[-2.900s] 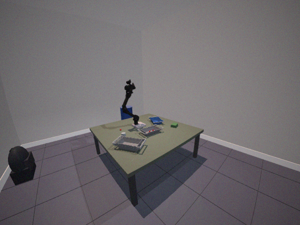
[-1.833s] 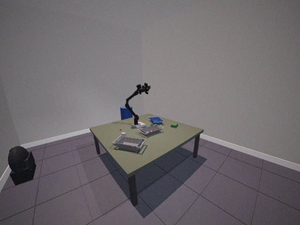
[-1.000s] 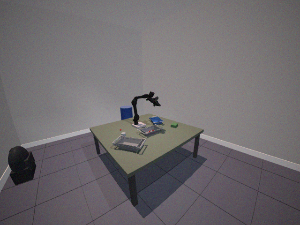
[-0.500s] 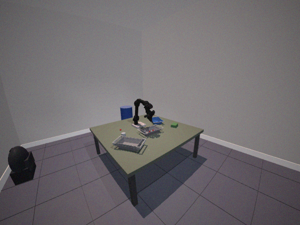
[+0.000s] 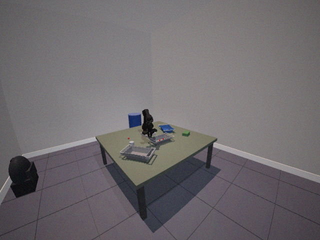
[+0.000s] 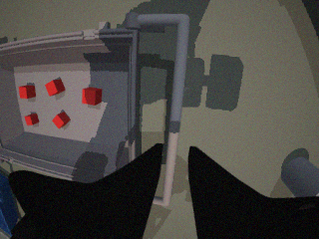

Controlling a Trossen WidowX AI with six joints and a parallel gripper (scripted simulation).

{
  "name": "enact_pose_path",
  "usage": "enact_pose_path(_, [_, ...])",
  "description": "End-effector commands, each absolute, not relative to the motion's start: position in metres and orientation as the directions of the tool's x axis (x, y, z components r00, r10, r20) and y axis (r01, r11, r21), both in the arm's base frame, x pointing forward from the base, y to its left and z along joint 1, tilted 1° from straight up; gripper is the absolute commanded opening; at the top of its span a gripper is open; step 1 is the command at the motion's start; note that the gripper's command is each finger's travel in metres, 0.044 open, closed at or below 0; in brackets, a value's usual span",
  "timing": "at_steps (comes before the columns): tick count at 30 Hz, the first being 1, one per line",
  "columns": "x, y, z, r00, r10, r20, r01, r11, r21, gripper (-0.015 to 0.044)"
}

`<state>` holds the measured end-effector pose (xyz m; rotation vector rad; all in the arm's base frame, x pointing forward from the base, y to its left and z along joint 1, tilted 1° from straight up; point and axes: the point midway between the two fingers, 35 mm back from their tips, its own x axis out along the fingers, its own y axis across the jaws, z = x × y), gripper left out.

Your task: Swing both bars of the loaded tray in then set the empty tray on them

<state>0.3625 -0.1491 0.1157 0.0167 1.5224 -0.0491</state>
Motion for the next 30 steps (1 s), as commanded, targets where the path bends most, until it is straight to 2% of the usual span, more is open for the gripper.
enact_pose_path(1, [0.363, -0.148, 0.111, 0.044, -0.025, -0.999, 0.045, 0.999, -0.023, 0.0087])
enact_pose_path(15, [0.365, -0.149, 0.058, 0.044, -0.025, -0.999, 0.045, 0.999, -0.023, 0.0087])
enact_pose_path(30, [0.365, -0.119, 0.090, 0.044, -0.023, -0.999, 0.045, 0.999, -0.020, 0.0087])
